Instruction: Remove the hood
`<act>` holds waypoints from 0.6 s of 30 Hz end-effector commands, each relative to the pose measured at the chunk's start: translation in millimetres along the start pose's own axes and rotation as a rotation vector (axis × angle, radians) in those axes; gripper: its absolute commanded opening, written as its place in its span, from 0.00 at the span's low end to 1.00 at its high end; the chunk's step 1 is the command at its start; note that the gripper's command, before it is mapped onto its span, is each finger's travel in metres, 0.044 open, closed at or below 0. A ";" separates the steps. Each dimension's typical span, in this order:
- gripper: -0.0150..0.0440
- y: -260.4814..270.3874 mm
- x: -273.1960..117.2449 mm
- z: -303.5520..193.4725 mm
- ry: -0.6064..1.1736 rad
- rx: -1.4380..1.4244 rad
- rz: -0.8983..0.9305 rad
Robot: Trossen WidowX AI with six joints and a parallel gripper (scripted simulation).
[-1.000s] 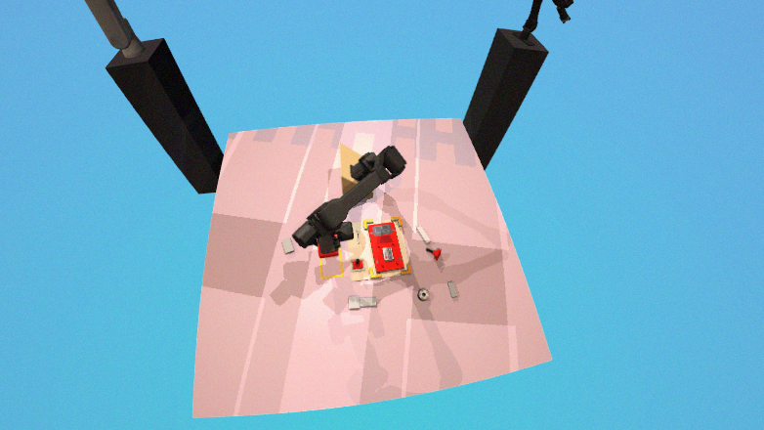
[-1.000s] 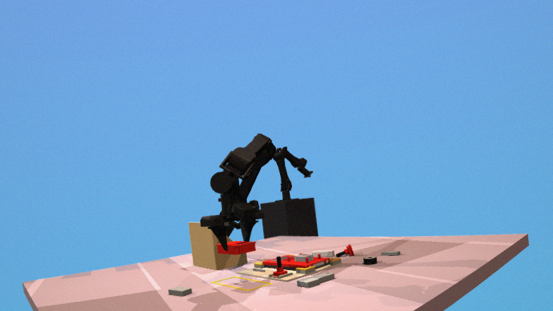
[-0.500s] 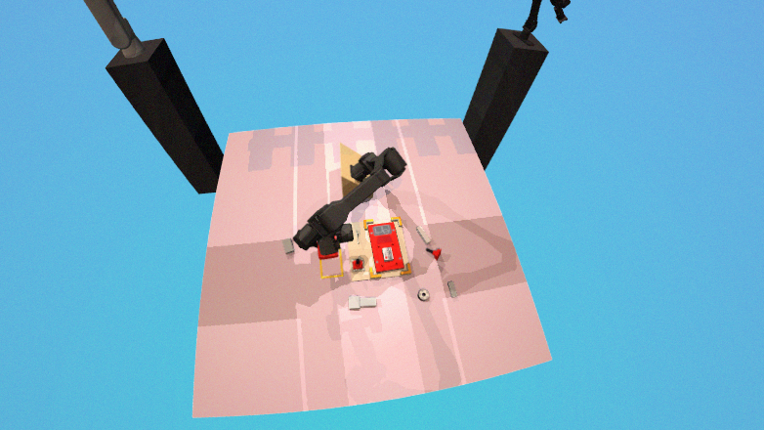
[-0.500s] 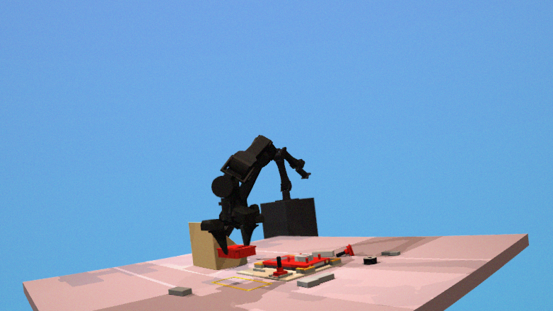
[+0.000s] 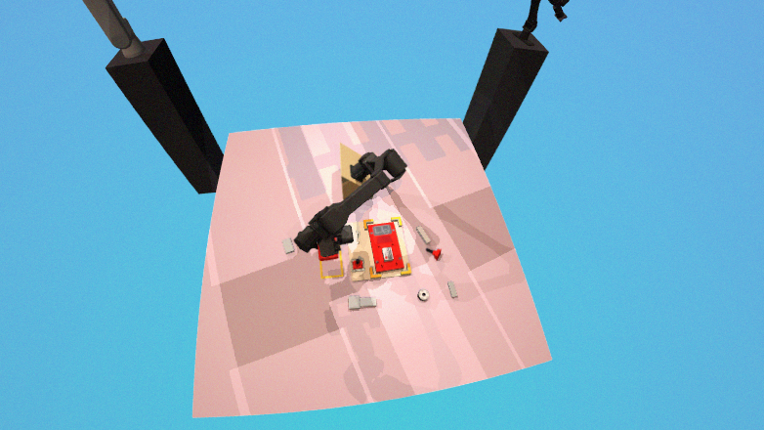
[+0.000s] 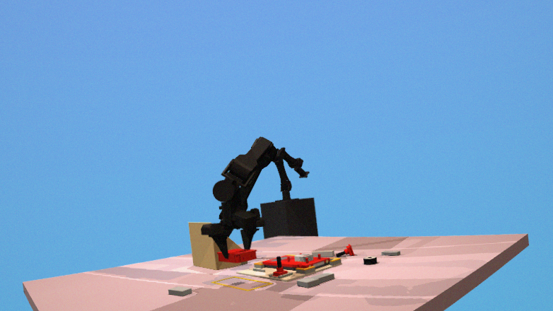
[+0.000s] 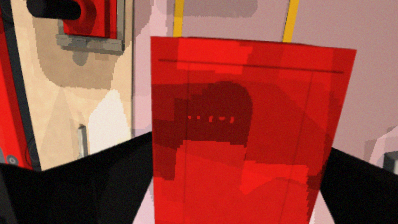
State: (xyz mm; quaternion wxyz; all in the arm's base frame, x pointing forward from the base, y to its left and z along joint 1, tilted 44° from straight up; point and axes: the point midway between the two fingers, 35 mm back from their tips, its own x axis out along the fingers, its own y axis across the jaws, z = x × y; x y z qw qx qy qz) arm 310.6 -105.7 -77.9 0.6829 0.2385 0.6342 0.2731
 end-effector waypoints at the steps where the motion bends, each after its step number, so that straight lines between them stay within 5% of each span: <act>1: 0.25 1.6 5.7 -1.2 0.003 0.006 0.007; 18: 0.25 1.9 18.8 -1.4 0.002 0.006 0.007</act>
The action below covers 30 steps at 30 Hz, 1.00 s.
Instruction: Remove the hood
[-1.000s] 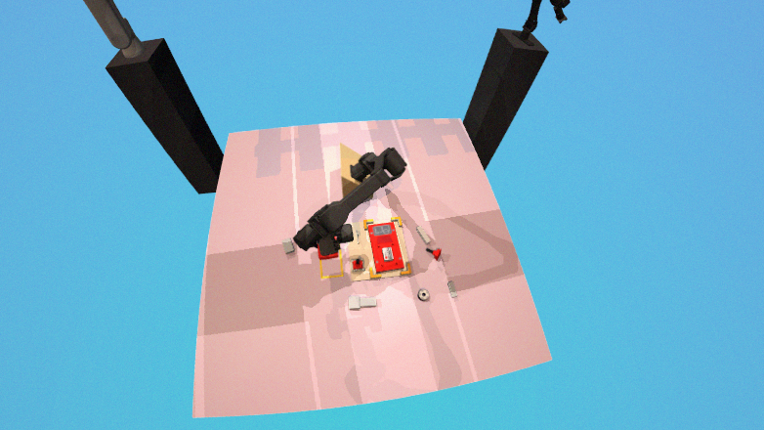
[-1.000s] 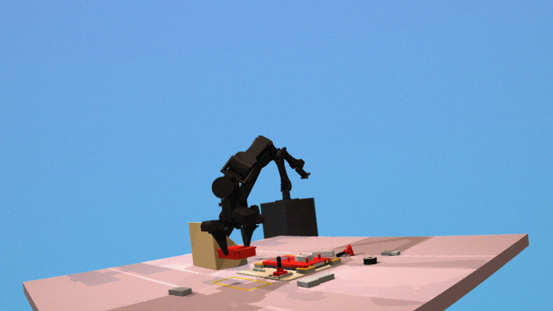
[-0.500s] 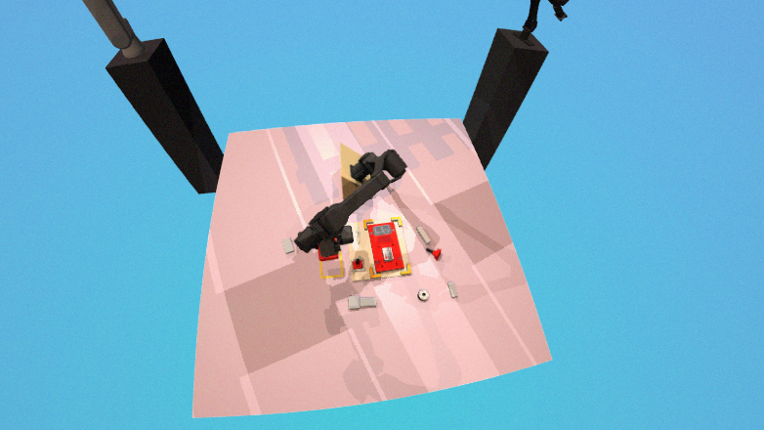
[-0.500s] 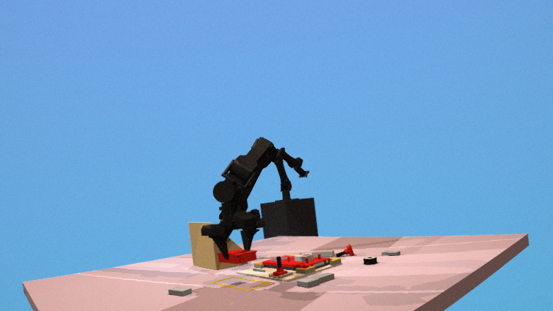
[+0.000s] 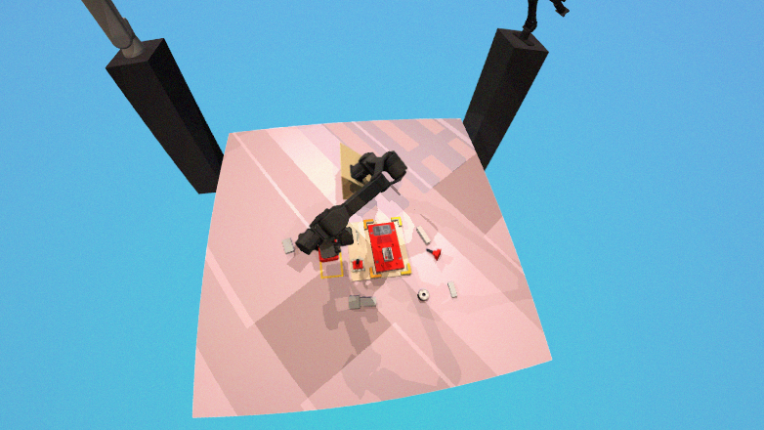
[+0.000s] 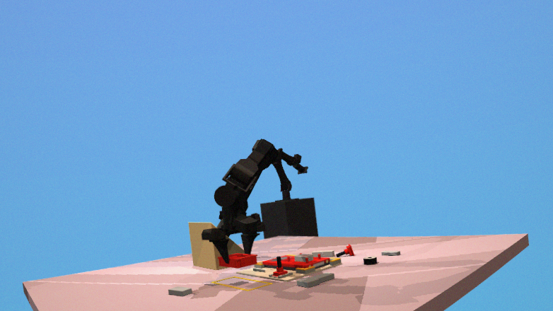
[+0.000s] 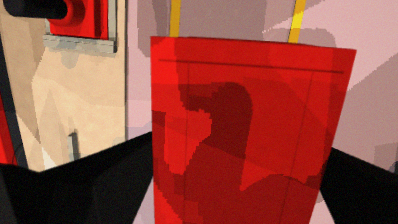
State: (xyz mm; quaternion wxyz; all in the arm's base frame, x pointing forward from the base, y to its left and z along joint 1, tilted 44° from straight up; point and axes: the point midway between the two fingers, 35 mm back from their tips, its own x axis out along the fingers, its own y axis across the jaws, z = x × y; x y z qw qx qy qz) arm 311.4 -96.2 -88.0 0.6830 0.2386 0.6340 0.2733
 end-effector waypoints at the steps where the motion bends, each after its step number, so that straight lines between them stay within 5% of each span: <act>1: 0.25 1.7 5.6 -1.5 0.003 0.006 0.007; 30: 0.25 3.1 27.6 -3.0 0.003 0.006 0.009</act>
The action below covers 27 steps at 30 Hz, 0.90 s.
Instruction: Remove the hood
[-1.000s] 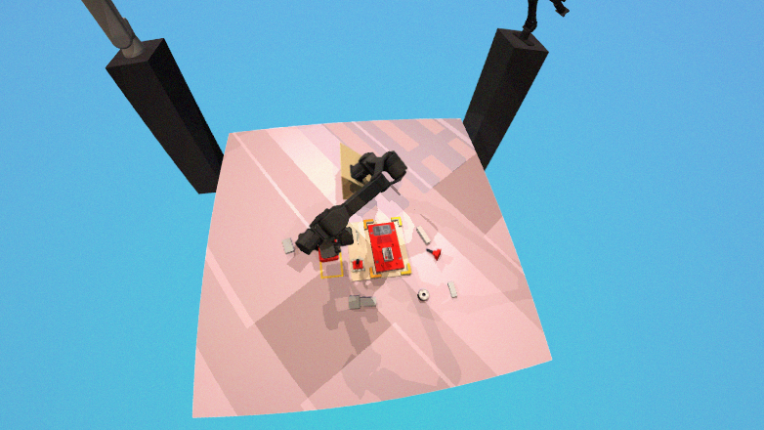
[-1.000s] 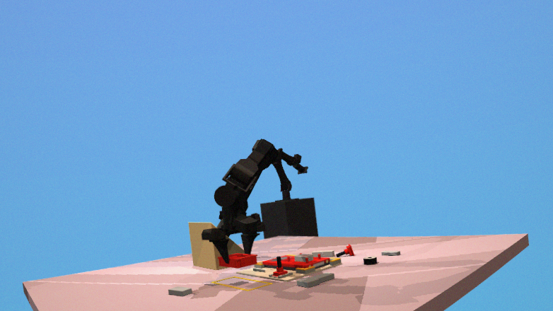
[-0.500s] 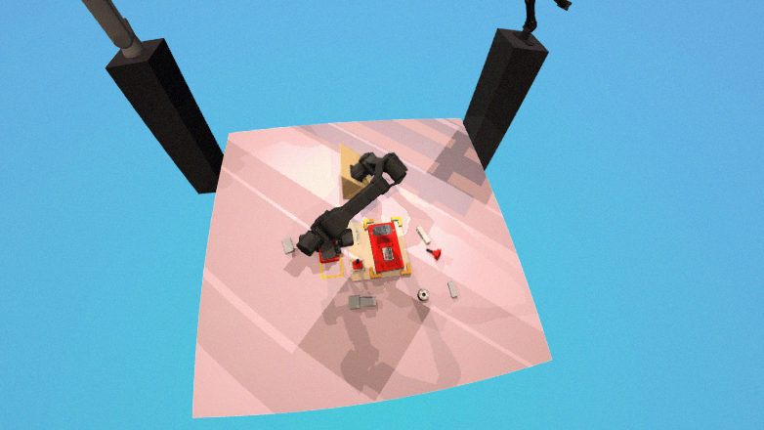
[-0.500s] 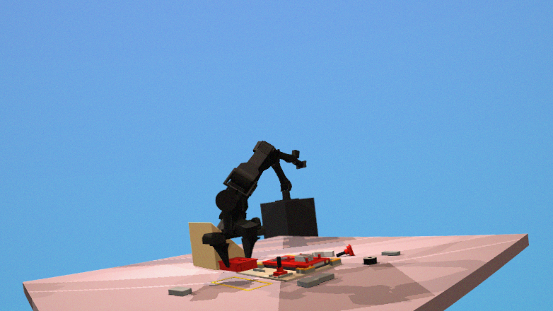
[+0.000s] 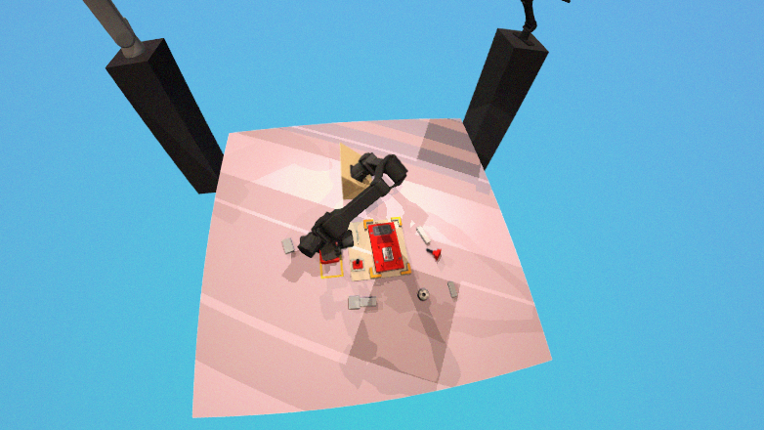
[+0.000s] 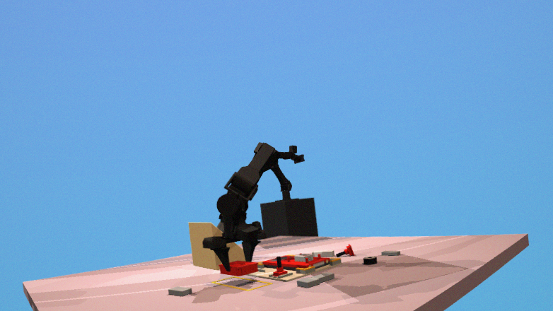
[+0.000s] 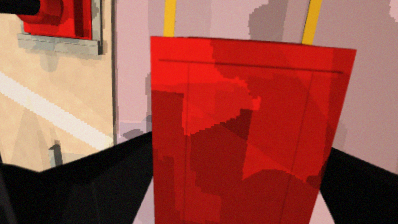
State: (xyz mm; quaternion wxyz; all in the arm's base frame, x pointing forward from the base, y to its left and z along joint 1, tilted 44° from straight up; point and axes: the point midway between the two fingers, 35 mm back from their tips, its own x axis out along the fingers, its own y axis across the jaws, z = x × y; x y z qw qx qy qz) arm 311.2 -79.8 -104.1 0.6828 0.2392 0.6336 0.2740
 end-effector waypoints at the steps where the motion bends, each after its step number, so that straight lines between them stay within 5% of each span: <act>1: 0.25 1.9 5.5 -1.9 0.003 0.006 0.007; 27: 0.25 2.6 17.1 -2.6 0.003 0.006 0.008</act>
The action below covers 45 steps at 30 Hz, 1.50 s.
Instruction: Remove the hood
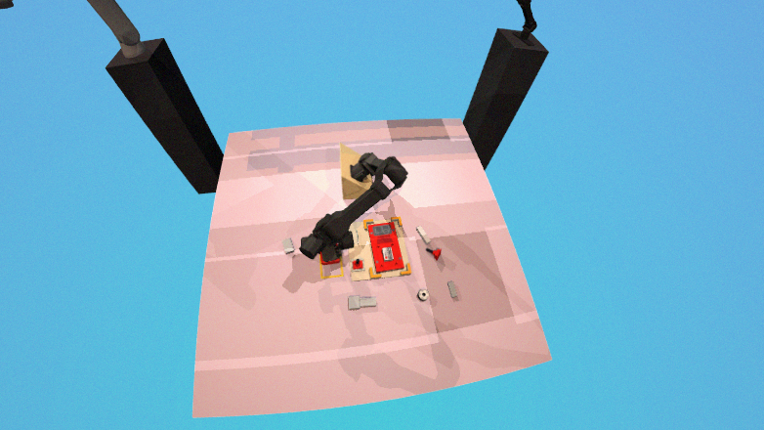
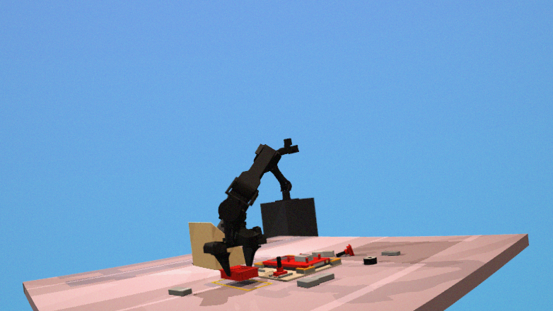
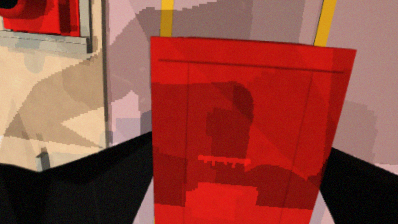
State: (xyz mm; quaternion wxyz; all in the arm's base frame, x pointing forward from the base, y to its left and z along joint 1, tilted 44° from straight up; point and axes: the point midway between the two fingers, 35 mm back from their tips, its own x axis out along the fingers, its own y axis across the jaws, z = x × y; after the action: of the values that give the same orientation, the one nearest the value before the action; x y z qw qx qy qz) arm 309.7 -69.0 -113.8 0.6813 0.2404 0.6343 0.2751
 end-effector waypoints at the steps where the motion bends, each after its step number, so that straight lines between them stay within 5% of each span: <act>1: 0.25 1.1 3.3 -0.5 0.000 0.005 0.004; 34: 0.25 1.4 18.3 -0.6 0.000 0.005 0.005; 45: 0.74 0.4 16.3 -0.1 0.000 0.000 0.001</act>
State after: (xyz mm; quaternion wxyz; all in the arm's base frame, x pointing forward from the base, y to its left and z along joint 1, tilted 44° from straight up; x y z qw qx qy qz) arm 310.2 -57.4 -125.7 0.6809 0.2408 0.6344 0.2755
